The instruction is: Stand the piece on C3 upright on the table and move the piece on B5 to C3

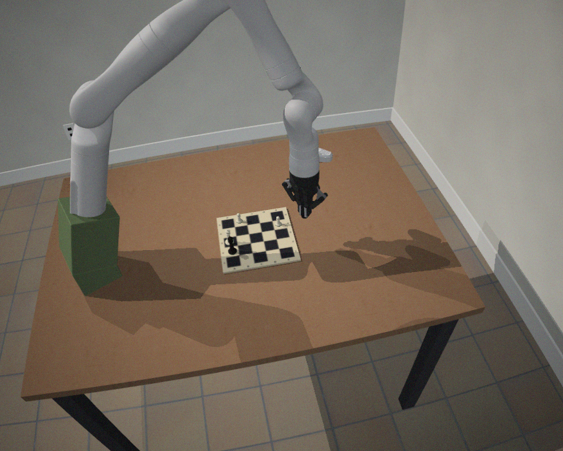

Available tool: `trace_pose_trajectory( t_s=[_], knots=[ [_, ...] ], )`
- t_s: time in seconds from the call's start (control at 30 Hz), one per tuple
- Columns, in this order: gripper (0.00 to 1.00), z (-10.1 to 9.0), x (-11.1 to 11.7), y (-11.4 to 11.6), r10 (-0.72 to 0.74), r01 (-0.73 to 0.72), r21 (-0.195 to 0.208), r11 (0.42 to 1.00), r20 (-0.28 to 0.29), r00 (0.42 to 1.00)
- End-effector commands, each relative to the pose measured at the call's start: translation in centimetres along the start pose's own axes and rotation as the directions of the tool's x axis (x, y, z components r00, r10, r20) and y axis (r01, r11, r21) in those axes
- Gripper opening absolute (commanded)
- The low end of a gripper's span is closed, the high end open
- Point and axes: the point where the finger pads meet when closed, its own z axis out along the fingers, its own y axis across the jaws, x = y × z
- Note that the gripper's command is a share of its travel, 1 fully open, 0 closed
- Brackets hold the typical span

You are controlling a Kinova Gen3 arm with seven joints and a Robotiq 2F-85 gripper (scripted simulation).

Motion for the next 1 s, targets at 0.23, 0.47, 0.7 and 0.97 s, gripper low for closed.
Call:
trace_pose_trajectory(
  t_s=[0.23, 0.47, 0.7, 0.97],
  knots=[
    [0.00, 0.1, 0.1, 0.0, -0.003, 0.003, 0.001, 1.000, 0.000, 1.000],
    [0.00, 0.3, 0.1, 0.0, -0.003, 0.003, 0.002, 1.000, -0.001, 1.000],
    [0.00, 2.2, 0.2, 0.0, -0.003, 0.003, 0.003, 1.000, -0.002, 1.000],
    [0.00, 5.0, 0.2, 0.0, -0.003, 0.003, 0.003, 1.000, -0.002, 1.000]
  ],
)
